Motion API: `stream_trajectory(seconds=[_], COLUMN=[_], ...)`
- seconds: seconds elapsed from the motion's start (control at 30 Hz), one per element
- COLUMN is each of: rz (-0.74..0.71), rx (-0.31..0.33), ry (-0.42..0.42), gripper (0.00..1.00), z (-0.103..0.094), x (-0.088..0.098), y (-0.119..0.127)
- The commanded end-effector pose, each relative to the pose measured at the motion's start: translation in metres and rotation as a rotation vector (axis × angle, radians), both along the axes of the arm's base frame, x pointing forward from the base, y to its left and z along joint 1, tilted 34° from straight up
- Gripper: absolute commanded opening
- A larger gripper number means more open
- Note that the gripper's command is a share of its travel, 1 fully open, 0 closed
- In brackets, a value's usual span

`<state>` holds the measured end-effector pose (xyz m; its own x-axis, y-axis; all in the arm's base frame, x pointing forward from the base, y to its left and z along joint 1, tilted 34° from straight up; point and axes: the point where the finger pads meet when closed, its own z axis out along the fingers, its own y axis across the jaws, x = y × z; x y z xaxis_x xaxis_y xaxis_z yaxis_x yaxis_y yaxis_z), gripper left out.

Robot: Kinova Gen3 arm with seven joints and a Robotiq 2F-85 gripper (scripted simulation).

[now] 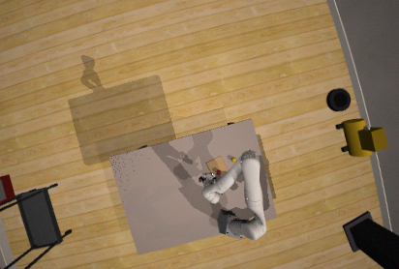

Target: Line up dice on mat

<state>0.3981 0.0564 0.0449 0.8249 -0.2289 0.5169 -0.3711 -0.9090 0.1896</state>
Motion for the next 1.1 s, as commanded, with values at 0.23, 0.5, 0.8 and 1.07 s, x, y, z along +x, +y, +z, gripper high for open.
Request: stream_trajectory(seconds=[0.23,0.5,0.8,1.07], rz=[0.136,0.215,0.208,0.209], rx=[-0.076,-0.123,-0.118,-0.118], ry=[0.048,0.083,0.078,0.077], gripper=[0.26,0.26,0.26,0.26], z=[0.032,0.044,0.045,0.044], x=[0.000,-0.008,-0.008,-0.007], y=[-0.064,-0.093,-0.092,-0.092])
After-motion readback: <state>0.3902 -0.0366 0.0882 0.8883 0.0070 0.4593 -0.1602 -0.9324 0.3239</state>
